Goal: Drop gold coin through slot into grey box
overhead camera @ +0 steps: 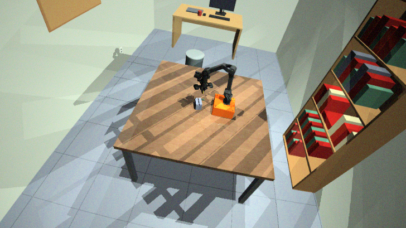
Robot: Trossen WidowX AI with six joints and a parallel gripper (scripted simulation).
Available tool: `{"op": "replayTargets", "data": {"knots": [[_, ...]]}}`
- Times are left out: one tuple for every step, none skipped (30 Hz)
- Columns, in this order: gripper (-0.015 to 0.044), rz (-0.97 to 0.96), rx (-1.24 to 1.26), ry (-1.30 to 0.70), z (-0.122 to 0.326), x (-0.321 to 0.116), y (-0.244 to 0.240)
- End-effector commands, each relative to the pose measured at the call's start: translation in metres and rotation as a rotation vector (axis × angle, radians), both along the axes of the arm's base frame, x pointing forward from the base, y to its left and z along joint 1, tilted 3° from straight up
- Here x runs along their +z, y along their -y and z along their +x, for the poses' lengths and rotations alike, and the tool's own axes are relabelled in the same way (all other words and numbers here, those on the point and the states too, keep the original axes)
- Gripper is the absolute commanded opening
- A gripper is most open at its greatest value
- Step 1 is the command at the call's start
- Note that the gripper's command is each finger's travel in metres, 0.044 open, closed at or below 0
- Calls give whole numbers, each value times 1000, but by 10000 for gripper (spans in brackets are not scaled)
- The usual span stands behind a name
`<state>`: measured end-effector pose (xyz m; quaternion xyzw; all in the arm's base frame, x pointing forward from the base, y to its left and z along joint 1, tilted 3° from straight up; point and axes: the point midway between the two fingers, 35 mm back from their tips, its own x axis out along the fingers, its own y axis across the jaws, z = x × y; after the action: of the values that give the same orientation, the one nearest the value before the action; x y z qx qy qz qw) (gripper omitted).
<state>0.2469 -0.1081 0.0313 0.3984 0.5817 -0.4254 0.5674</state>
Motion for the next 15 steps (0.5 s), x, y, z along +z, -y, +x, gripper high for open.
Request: {"op": "replayTargets", "data": {"knots": [[0,-3,-142,5,0,1,-1],[0,-4,-170,5,0,1,-1],[0,-5,-187,5,0,1,-1],[0,-5,-192,5,0,1,-1],[0,-5,-192,5,0,1,-1],[0,-5,-192,5,0,1,-1],[0,-5,-192,5,0,1,-1],[0,-5,-192,5,0,1,-1],[0,-5,-192,6,0,1,-1],[0,-5,-192,6,1,1,-2],[0,-5,-192,6,2,1,-4],[0,-5,-192,6,3,1,-6],[0,-4,-192,6,4,1,-9],[0,-4,-192,6,5,1,-11],[0,-4,-192,6,6,1,-13]]}}
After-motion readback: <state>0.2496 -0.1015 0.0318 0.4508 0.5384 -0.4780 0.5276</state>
